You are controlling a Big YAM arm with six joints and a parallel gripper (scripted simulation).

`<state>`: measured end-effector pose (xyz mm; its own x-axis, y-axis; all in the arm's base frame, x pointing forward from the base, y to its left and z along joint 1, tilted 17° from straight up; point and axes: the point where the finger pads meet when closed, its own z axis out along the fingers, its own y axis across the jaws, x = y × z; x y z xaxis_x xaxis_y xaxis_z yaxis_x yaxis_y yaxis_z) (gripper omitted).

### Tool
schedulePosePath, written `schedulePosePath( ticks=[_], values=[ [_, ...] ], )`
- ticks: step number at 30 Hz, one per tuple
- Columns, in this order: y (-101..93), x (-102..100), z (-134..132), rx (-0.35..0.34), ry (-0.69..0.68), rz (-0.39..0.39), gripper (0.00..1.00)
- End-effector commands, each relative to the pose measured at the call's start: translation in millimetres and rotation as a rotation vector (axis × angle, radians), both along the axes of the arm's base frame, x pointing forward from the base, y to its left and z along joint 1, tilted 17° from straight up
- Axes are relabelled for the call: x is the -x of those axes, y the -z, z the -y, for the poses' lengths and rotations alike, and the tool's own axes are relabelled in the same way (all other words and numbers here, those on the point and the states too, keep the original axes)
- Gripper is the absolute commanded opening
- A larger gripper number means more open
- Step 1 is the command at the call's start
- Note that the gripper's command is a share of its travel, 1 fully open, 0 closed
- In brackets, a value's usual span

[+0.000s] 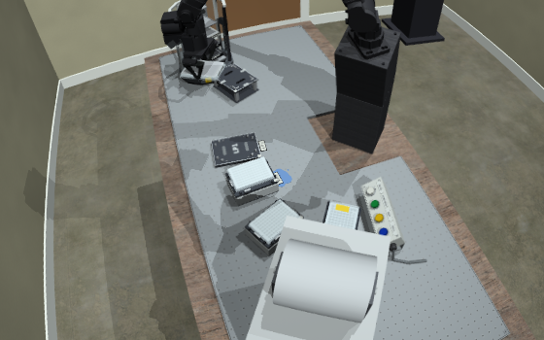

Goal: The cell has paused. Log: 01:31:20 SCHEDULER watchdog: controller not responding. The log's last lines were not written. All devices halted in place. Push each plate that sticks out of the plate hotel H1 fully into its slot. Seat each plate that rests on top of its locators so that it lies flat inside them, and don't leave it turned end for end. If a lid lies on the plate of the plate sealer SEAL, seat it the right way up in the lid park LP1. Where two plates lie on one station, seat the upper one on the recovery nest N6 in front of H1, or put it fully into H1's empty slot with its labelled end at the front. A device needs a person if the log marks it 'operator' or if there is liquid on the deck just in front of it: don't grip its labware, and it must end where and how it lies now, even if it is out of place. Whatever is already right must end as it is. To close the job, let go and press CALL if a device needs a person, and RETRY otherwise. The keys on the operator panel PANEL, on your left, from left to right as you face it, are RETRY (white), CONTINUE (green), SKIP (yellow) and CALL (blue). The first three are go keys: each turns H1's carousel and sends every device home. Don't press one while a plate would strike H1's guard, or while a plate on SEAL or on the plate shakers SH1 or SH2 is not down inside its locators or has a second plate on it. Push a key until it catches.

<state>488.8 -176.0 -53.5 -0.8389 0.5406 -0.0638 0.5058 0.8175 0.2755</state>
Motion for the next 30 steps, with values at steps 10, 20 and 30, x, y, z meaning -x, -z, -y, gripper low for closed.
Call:
schedulePosePath(
  ticks=[10,20,30],
  values=[
    [3.5,-5,49,0.011,-0.007,0.022,0.84],
    [11.7,3,82,0.012,-0.007,0.022,0.84],
    [18.7,13,106,-0.012,0.11,-0.002,0.84]
  ],
)
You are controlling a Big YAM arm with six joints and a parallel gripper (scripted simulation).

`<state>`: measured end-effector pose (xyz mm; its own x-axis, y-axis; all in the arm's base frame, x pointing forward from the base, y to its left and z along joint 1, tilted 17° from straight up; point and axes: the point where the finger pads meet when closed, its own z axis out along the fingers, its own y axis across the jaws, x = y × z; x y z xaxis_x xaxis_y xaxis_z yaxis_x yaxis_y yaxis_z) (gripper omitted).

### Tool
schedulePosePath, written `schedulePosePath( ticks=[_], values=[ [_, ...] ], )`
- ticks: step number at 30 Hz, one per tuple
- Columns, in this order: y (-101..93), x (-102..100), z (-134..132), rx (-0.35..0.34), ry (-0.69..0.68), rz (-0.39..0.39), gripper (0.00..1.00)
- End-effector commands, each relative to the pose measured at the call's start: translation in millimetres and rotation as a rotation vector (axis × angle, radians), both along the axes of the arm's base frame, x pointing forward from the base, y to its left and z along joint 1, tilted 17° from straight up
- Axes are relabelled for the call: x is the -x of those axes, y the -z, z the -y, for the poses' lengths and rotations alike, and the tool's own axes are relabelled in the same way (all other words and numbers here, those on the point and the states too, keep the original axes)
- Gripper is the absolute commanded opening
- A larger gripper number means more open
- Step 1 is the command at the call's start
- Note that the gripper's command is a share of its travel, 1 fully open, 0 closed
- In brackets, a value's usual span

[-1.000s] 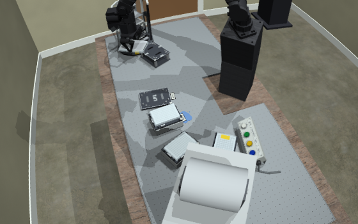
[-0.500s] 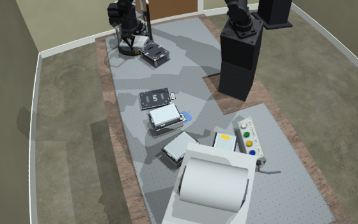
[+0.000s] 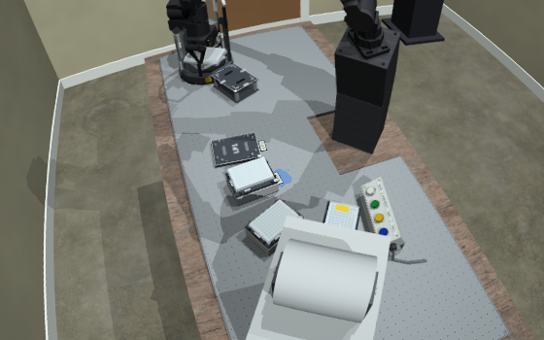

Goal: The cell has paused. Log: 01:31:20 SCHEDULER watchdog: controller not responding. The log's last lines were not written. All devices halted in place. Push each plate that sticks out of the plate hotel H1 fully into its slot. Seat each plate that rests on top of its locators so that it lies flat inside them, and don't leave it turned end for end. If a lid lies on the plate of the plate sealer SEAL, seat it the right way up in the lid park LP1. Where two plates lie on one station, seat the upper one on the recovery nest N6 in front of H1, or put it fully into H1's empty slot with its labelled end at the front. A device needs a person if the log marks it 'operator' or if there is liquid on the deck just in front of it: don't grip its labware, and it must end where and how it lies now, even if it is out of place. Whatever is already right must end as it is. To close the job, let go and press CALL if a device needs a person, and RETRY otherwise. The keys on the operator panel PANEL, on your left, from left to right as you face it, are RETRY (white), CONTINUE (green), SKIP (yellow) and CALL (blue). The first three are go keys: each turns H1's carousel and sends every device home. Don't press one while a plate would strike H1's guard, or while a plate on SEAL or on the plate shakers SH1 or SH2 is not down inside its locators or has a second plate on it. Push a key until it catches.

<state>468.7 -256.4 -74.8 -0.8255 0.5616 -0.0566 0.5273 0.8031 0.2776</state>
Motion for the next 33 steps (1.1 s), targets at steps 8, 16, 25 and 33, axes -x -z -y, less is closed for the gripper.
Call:
schedulePosePath(
  ticks=[8,16,25,33],
  values=[
    [4.2,7,44,-0.054,0.309,-0.043,0.84],
    [10.9,21,62,-0.064,0.354,-0.052,0.84],
    [18.6,37,83,-0.059,0.333,-0.048,0.84],
    [25.3,51,102,-0.058,0.333,-0.048,0.84]
  ],
)
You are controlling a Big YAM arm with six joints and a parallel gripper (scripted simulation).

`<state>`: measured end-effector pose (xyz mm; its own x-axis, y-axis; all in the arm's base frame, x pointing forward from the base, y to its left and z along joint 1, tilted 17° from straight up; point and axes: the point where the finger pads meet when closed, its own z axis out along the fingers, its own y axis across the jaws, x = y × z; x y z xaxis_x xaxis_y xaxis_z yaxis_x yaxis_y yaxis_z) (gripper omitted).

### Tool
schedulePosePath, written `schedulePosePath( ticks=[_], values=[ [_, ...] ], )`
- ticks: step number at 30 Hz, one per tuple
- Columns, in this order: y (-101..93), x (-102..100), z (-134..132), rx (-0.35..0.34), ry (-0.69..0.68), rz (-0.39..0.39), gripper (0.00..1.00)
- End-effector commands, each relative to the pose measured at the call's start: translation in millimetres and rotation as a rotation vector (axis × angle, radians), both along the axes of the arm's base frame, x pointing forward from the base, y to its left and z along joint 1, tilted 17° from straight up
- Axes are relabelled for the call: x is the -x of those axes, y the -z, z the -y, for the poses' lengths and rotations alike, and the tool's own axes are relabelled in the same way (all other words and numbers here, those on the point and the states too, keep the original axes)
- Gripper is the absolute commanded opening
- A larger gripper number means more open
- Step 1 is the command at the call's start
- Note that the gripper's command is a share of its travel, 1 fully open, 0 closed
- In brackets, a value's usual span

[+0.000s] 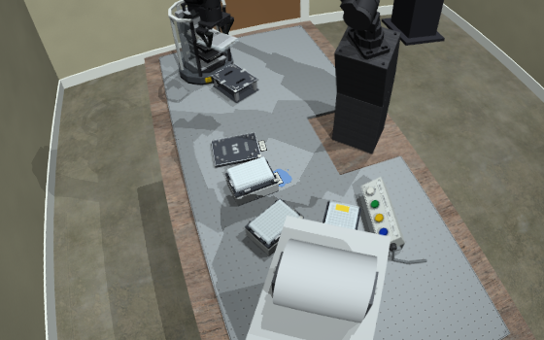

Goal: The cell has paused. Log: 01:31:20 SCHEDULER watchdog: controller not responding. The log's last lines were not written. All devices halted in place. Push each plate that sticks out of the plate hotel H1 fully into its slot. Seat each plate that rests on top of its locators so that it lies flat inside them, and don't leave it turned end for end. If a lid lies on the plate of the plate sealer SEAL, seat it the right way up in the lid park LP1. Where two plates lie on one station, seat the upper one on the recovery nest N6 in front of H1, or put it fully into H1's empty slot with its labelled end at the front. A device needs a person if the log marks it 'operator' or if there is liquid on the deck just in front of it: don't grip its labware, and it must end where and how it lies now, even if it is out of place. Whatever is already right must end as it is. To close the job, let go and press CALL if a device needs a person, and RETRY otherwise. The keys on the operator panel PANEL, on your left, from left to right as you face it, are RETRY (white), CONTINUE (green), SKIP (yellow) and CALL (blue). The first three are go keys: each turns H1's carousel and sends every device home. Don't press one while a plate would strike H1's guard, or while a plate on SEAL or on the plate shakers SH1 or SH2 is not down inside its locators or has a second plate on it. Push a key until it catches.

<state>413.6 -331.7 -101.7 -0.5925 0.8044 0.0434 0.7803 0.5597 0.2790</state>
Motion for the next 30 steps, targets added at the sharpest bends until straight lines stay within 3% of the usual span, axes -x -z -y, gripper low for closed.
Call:
schedulePosePath(
  ticks=[1,30],
  values=[
    [-0.7,-2,29,0.016,-0.005,0.021,0.84],
    [23.2,48,95,0.02,-0.005,0.018,0.84]
  ],
)
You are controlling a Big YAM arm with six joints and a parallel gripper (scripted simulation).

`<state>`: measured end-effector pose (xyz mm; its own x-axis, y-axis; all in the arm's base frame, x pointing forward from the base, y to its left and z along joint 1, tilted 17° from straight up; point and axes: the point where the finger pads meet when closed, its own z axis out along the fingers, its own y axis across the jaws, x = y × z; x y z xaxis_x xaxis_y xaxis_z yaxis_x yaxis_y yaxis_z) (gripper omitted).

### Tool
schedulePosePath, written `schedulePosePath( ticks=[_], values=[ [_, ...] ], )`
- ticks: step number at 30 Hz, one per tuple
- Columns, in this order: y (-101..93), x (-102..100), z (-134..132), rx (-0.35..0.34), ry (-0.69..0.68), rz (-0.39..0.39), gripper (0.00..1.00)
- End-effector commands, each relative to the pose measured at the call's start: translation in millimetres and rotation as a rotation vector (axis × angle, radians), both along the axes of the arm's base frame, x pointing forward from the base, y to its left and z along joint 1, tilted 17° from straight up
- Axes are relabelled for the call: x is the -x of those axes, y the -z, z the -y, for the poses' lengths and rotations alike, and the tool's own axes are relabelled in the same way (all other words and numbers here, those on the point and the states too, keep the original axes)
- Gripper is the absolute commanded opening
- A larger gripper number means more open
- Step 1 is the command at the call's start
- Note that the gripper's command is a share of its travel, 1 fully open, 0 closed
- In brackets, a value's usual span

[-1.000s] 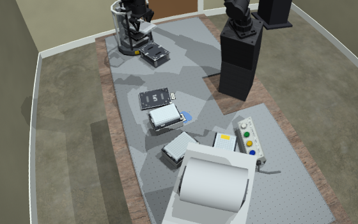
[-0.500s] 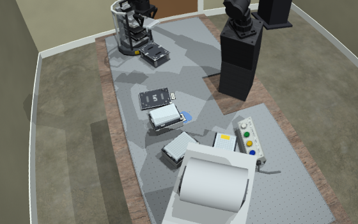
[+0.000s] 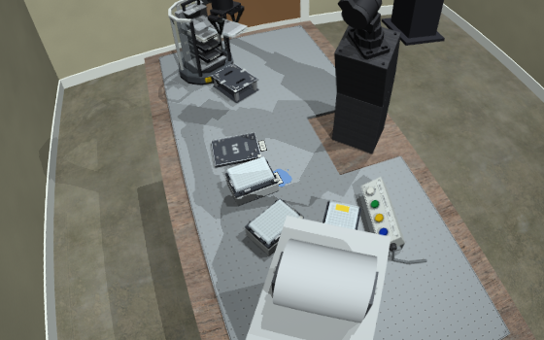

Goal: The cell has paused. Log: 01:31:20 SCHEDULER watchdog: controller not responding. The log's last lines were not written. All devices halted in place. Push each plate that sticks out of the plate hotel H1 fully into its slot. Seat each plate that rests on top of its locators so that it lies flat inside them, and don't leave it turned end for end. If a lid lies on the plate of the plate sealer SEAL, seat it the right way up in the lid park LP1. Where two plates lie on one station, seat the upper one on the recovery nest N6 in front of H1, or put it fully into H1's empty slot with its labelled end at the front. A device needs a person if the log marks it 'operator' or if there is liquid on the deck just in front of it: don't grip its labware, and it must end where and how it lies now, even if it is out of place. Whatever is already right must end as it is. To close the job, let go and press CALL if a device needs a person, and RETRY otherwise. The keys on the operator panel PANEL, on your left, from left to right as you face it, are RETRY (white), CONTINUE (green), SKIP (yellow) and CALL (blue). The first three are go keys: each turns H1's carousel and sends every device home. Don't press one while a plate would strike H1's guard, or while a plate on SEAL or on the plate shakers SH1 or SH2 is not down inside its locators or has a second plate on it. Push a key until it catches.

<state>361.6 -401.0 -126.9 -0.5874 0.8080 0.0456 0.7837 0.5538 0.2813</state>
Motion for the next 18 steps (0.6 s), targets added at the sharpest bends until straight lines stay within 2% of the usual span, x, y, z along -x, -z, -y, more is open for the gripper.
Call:
schedulePosePath(
  ticks=[1,4,7,10,12,18],
  values=[
    [-1.1,-2,28,0.024,-0.011,0.017,0.84],
    [1.7,4,36,0.024,-0.011,0.016,0.84],
    [1.7,4,36,0.005,0.077,-0.001,0.84],
    [1.7,-8,26,-0.009,0.116,-0.015,0.84],
    [1.7,-7,27,-0.019,0.165,-0.024,0.84],
    [1.7,-6,28,-0.024,0.19,-0.029,0.84]
  ],
)
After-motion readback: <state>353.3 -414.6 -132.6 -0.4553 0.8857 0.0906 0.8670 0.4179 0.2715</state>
